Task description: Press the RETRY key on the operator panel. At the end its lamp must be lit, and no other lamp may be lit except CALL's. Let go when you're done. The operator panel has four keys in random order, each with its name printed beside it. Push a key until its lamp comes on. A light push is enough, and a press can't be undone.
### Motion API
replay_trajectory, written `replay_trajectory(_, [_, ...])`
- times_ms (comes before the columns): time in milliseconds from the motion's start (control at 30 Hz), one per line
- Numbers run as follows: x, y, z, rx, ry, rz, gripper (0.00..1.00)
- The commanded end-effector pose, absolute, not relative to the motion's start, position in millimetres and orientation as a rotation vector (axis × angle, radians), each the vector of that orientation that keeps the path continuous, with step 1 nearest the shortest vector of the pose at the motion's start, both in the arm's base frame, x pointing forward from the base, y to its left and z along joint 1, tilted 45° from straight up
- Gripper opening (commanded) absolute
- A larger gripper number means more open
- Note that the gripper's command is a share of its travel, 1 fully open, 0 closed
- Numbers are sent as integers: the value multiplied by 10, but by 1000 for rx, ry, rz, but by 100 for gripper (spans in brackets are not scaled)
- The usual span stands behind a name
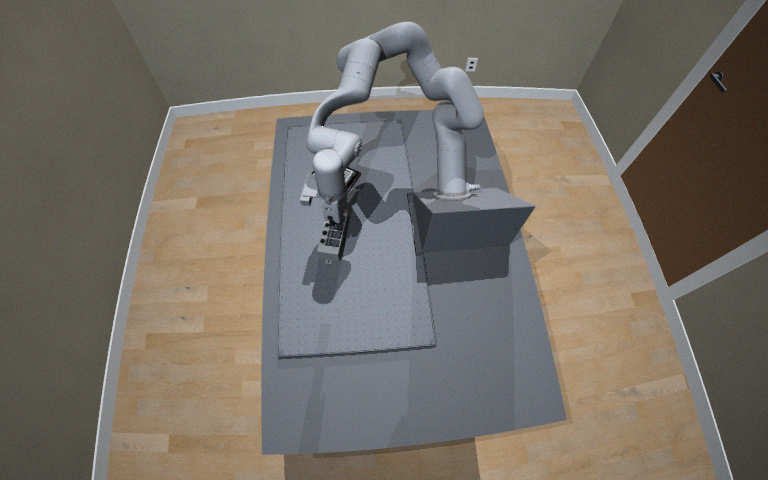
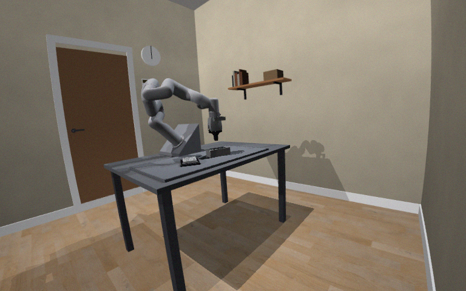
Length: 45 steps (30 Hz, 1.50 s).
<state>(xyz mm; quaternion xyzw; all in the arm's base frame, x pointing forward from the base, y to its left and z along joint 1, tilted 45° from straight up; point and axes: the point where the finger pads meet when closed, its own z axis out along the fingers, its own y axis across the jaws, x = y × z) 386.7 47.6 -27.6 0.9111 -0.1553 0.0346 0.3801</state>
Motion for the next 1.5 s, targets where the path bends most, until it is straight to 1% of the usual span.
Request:
replay_trajectory(0, [3874,463,-309,2330,-394,93,0])
replay_trajectory(367, [3864,334,-439,2330,-394,93,0])
replay_trajectory(1467, [3865,334,-439,2330,-394,93,0])
